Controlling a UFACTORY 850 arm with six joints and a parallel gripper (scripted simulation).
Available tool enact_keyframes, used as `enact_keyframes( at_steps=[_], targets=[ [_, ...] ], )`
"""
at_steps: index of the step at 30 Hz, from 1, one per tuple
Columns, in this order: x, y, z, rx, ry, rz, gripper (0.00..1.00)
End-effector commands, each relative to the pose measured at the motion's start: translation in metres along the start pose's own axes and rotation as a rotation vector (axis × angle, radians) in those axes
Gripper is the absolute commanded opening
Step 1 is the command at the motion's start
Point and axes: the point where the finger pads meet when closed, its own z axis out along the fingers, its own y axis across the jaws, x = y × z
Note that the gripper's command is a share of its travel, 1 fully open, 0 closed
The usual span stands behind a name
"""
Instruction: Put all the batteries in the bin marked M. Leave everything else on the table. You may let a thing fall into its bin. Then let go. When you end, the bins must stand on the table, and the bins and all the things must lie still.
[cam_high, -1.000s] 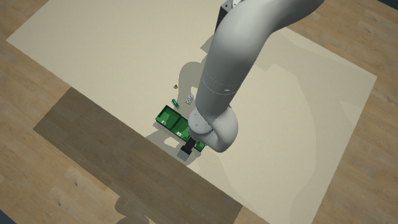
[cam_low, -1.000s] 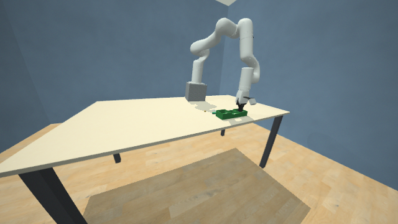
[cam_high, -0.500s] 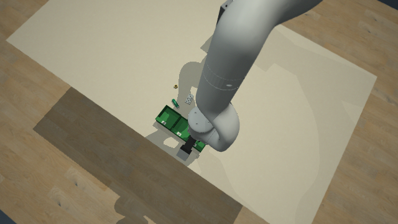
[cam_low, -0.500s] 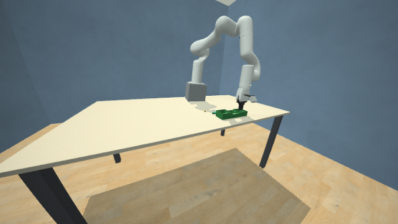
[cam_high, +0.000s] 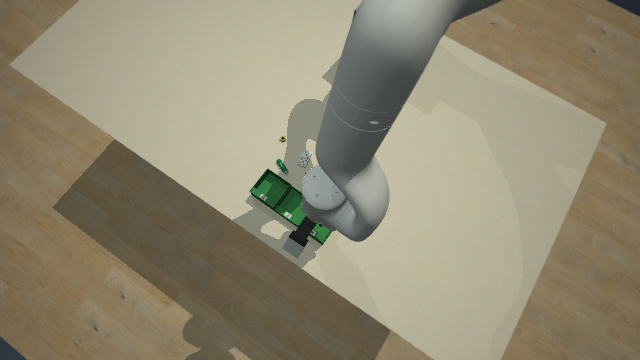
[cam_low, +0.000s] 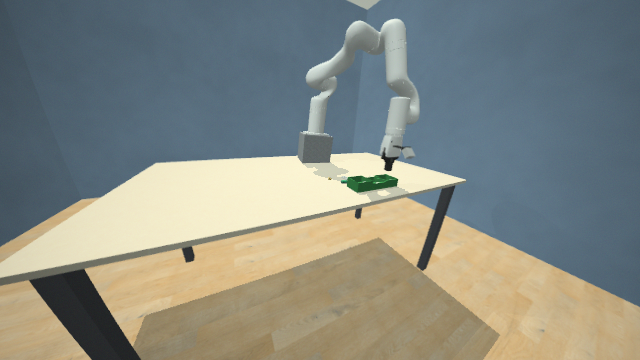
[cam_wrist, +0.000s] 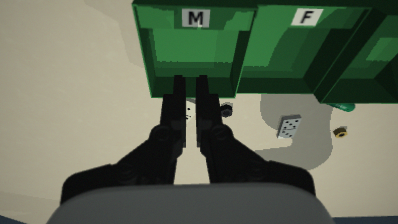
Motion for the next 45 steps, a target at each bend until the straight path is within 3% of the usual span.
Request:
enact_keyframes(
  at_steps=[1, 2, 17, 20, 37, 38, 45],
  targets=[
    [0.001, 0.000, -0.003, 0.000, 0.002, 0.000, 0.07],
    [0.001, 0.000, -0.003, 0.000, 0.002, 0.000, 0.07],
    [0.001, 0.000, -0.119, 0.000, 0.002, 0.000, 0.07],
    [0.001, 0.000, -0.128, 0.000, 0.002, 0.000, 0.07],
    [0.001, 0.000, -0.128, 0.000, 0.002, 0.000, 0.07],
    [-0.002, 0.006, -0.123, 0.000, 0.002, 0.050, 0.28],
    [-0.021, 0.053, -0.094, 0.002, 0.001, 0.253, 0.28]
  ],
)
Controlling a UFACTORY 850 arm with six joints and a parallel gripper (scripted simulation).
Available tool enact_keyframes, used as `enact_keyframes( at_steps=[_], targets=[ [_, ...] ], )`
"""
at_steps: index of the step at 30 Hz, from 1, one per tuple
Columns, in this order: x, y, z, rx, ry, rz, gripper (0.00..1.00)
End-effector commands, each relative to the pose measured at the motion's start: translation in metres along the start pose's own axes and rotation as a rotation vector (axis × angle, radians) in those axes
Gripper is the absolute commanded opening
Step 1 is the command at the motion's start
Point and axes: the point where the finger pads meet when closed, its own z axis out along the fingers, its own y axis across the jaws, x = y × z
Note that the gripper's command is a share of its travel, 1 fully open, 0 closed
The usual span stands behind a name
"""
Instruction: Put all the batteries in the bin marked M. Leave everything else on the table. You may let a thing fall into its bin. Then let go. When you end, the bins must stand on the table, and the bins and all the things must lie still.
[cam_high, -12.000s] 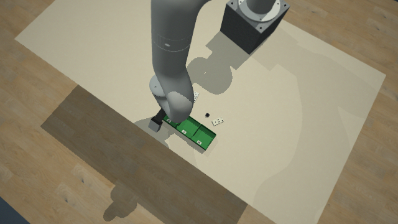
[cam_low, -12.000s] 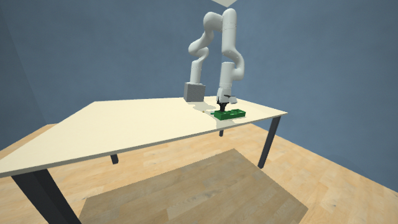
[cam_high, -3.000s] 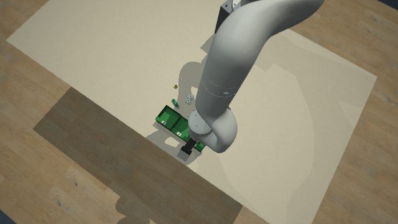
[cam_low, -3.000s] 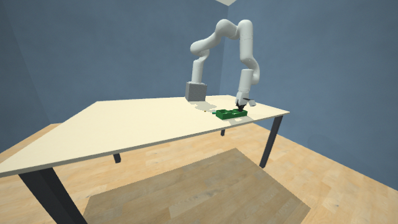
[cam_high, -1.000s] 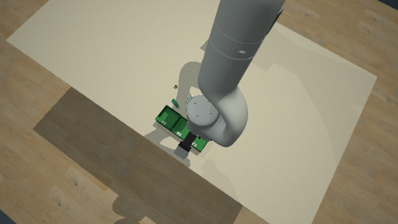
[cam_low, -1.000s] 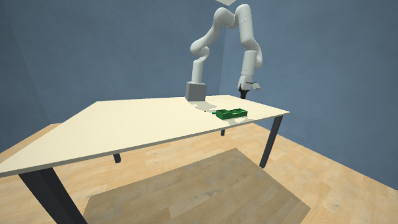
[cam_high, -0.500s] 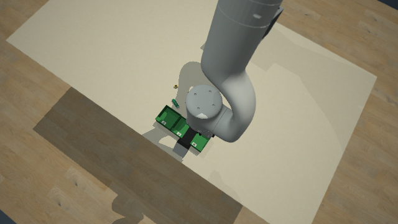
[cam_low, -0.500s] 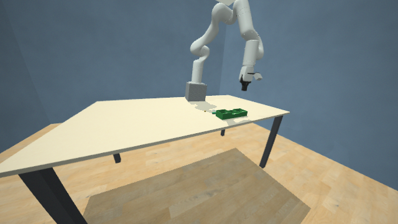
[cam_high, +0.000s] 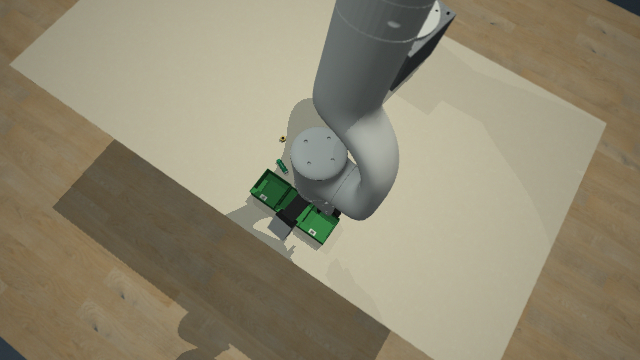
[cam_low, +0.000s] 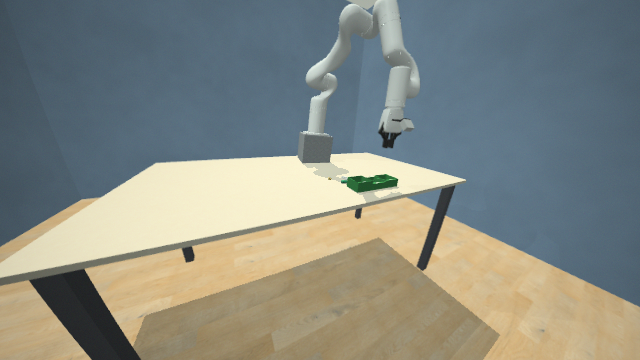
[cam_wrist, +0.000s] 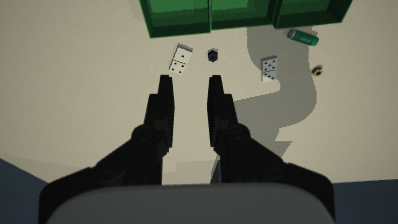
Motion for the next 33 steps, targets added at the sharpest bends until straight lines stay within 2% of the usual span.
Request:
enact_keyframes(
  at_steps=[1, 6, 8, 9, 23, 25, 26, 33],
  targets=[
    [-0.010, 0.041, 0.024, 0.000, 0.004, 0.157, 0.28],
    [-0.019, 0.072, 0.043, -0.001, 0.001, 0.277, 0.28],
    [-0.019, 0.072, 0.043, -0.001, 0.001, 0.277, 0.28],
    [-0.021, 0.082, 0.050, -0.001, 0.000, 0.348, 0.28],
    [-0.046, 0.171, 0.104, -0.008, -0.003, 0.674, 0.28],
    [-0.046, 0.171, 0.104, -0.008, -0.003, 0.674, 0.28],
    [-0.048, 0.179, 0.109, -0.011, -0.003, 0.745, 0.28],
    [-0.048, 0.179, 0.109, -0.013, -0.004, 0.902, 0.28]
  ],
)
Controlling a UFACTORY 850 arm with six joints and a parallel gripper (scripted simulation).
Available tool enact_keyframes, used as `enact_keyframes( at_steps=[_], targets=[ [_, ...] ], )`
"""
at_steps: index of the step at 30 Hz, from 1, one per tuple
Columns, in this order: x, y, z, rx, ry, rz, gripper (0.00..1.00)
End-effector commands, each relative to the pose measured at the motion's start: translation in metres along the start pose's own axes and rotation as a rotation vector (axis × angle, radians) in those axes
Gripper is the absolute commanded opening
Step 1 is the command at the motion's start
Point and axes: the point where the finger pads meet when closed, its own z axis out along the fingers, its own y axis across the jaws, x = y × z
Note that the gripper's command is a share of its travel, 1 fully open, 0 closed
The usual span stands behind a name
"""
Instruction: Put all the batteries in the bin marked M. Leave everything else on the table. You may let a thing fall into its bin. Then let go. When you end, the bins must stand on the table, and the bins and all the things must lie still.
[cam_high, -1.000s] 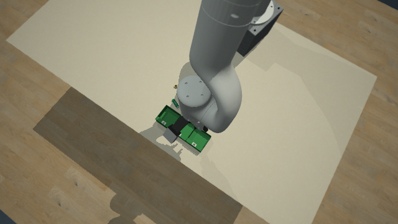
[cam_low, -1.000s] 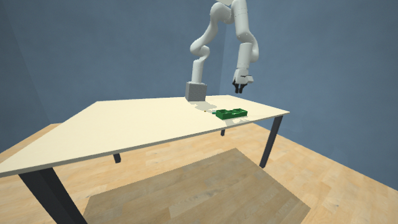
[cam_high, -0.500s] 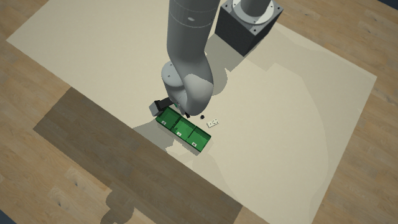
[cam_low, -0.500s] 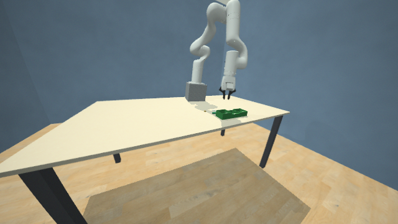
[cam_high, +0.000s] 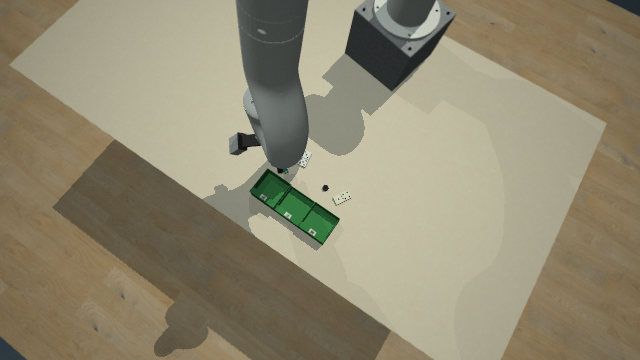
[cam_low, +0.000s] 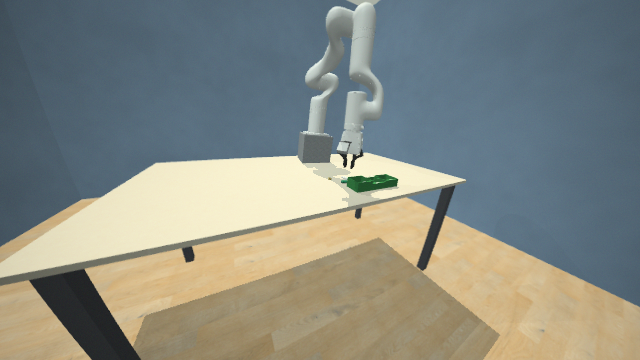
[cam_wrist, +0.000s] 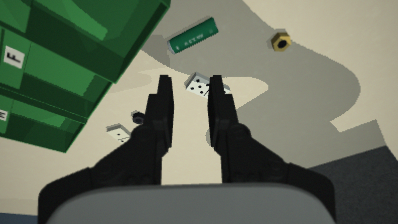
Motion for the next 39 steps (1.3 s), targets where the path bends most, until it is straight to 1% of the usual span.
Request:
enact_keyframes(
  at_steps=[1, 7, 9, 10, 24, 26, 27, 39],
  targets=[
    [0.0039, 0.0024, 0.0026, 0.004, 0.001, 0.157, 0.28],
    [0.0045, 0.0029, 0.0026, 0.010, -0.001, 0.297, 0.28],
    [0.0045, 0.0029, 0.0026, 0.010, -0.001, 0.297, 0.28],
    [0.0045, 0.0029, 0.0026, 0.013, -0.002, 0.366, 0.28],
    [0.0040, 0.0024, 0.0026, 0.025, -0.007, 0.683, 0.28],
    [0.0040, 0.0024, 0.0026, 0.025, -0.007, 0.683, 0.28],
    [0.0039, 0.0024, 0.0026, 0.027, -0.007, 0.751, 0.28],
    [0.0039, 0.0022, 0.0026, 0.025, -0.006, 1.019, 0.28]
  ],
)
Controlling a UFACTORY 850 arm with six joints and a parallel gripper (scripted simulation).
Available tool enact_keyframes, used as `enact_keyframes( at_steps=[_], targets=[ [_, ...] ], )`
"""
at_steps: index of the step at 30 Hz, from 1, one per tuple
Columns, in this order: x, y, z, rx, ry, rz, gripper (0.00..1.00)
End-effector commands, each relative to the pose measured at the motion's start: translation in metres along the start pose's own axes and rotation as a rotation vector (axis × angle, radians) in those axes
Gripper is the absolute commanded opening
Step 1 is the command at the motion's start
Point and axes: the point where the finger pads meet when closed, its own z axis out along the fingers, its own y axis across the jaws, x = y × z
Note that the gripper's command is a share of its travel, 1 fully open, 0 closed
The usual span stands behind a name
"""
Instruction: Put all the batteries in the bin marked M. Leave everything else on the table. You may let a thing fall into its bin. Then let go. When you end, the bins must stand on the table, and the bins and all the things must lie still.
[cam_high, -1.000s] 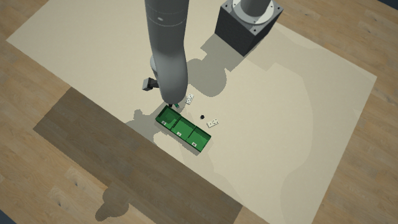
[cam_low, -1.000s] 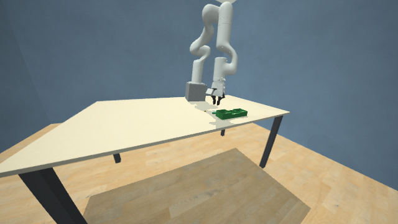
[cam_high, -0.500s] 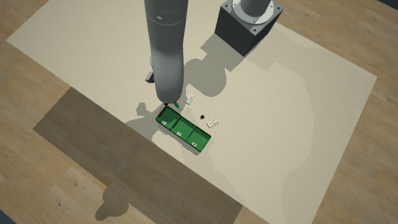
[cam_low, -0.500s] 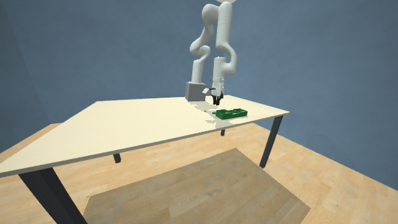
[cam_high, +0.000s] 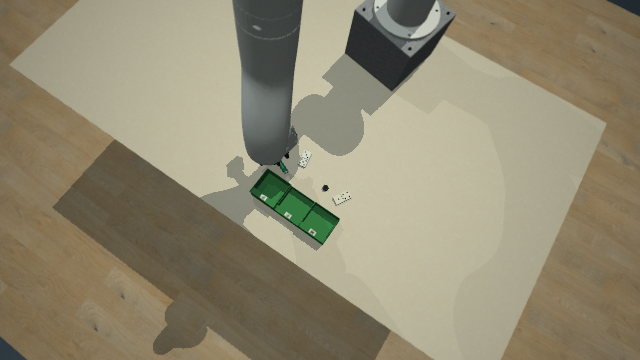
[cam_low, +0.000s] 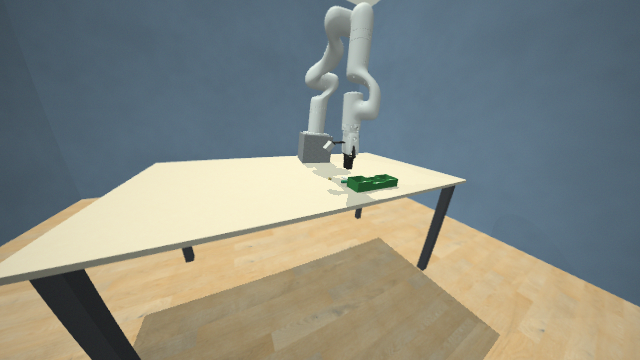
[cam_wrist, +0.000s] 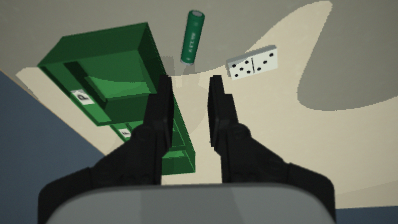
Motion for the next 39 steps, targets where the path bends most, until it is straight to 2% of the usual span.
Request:
enact_keyframes(
  at_steps=[1, 39],
  targets=[
    [-0.0002, -0.0011, -0.0007, -0.010, 0.016, 0.156, 0.28],
    [-0.0001, -0.0012, -0.0007, -0.013, 0.019, 0.190, 0.28]
  ],
)
